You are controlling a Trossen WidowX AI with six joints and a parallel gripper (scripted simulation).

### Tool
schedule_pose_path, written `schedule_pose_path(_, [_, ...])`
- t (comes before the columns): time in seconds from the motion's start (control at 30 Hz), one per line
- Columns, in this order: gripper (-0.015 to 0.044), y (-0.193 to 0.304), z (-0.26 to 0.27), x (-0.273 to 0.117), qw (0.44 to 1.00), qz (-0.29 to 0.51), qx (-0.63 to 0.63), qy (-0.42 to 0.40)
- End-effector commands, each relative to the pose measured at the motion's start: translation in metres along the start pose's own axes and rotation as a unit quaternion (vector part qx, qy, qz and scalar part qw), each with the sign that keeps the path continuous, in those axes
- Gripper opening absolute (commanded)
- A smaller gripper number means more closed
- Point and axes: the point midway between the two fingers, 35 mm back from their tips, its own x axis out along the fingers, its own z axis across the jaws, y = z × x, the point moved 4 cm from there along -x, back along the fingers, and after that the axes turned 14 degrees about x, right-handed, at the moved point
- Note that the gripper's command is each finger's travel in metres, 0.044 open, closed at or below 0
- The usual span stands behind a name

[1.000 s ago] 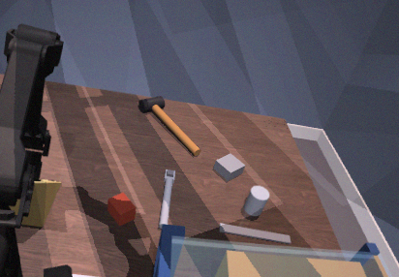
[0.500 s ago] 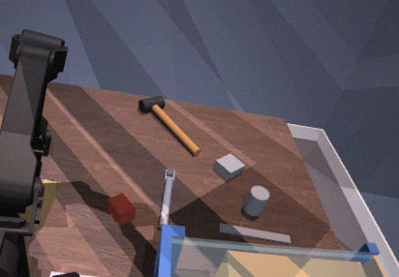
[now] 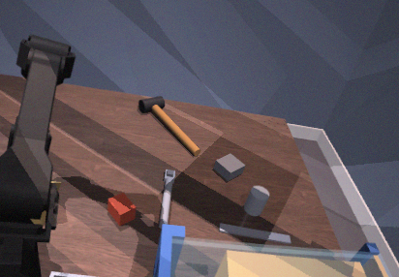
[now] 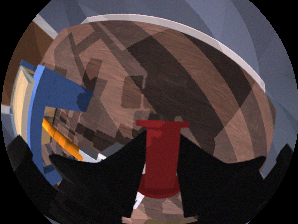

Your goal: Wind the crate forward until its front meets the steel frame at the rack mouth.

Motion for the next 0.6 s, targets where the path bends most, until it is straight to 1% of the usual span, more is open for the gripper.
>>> schedule_pose_path(0.0, [0.0000, -0.002, 0.021, 0.005, 1.000, -0.001, -0.011, -0.015])
schedule_pose_path(0.57, [0.0000, -0.001, 0.049, 0.007, 1.000, -0.001, -0.011, -0.016])
